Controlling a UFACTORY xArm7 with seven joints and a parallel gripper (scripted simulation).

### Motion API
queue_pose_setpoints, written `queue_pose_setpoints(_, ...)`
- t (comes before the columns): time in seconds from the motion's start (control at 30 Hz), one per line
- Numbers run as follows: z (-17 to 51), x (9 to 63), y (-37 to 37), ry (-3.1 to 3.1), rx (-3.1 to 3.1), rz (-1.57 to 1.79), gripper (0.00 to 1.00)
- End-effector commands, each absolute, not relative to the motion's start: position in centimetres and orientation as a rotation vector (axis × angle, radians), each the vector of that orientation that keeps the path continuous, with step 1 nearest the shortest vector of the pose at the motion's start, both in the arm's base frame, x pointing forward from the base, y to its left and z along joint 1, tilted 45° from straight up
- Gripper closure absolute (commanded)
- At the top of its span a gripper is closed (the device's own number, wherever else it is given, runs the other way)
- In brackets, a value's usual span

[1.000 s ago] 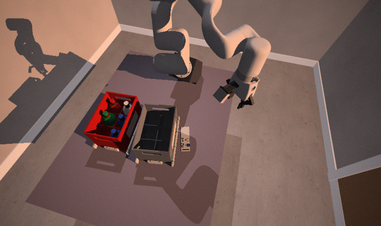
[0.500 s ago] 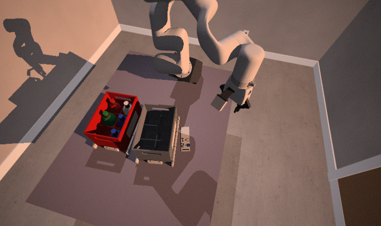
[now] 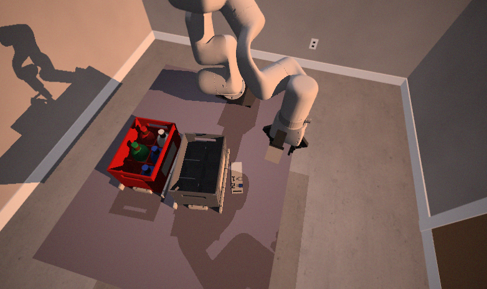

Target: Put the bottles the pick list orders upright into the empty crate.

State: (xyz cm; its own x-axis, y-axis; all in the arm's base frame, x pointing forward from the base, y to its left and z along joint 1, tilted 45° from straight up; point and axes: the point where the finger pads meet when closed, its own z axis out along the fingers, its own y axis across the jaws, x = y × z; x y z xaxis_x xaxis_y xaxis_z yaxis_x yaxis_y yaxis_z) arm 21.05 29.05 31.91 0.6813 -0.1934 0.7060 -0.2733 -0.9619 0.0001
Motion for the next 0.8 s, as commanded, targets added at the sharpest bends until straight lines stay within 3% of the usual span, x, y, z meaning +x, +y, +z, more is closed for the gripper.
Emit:
queue_pose_setpoints(0.0, 32.8, 23.2, 27.3, -0.158, 2.766, 1.120, 0.35)
queue_pose_setpoints(0.77, 34.9, 30.1, 21.1, 0.265, 2.673, 1.039, 0.35)
